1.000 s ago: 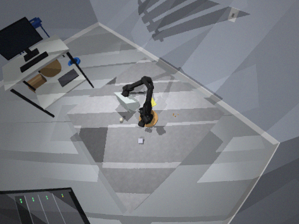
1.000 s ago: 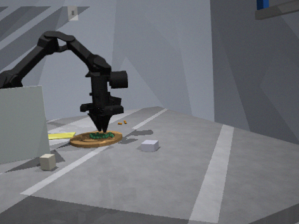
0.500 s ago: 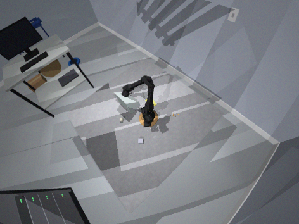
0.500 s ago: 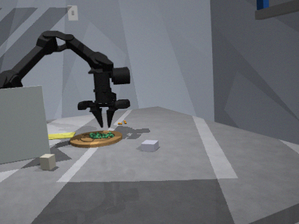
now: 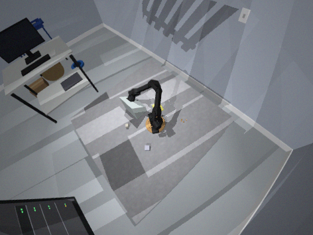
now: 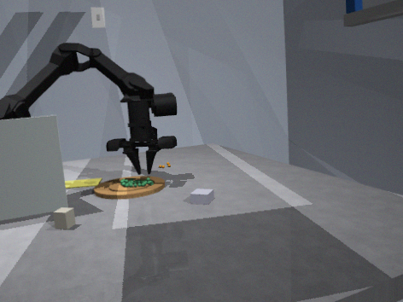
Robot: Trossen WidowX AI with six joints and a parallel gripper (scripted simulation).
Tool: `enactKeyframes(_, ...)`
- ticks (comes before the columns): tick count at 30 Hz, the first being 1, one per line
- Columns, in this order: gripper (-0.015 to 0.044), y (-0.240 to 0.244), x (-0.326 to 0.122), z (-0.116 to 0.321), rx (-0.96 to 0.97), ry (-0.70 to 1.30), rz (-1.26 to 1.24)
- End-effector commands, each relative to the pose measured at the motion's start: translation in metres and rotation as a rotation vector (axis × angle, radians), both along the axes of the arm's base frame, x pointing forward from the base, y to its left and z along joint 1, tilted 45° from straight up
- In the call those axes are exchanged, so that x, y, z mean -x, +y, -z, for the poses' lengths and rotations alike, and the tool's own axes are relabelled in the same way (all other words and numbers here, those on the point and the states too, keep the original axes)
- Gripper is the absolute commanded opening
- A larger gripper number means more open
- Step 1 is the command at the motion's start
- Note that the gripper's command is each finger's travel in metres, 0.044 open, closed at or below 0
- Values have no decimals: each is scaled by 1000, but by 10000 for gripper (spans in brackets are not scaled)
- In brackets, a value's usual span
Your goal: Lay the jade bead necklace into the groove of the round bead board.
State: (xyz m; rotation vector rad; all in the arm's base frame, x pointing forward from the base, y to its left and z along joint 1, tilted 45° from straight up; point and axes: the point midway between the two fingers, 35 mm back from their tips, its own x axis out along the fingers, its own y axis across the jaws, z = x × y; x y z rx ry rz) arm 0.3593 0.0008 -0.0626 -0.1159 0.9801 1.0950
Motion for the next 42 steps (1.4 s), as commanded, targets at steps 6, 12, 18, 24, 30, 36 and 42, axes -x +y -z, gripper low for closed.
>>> enactKeyframes(6,120,7,-1,7,-3,1,3)
enactKeyframes(12,120,14,-1,14,-6,4,3)
enactKeyframes(18,120,21,-1,21,-9,6,4)
enactKeyframes(24,120,22,-1,21,-9,7,4)
enactKeyframes(30,0,20,-3,20,-1,-1,-1)
enactKeyframes(36,0,20,-3,20,-1,-1,-1)
enactKeyframes(42,0,20,-3,20,-1,-1,-1)
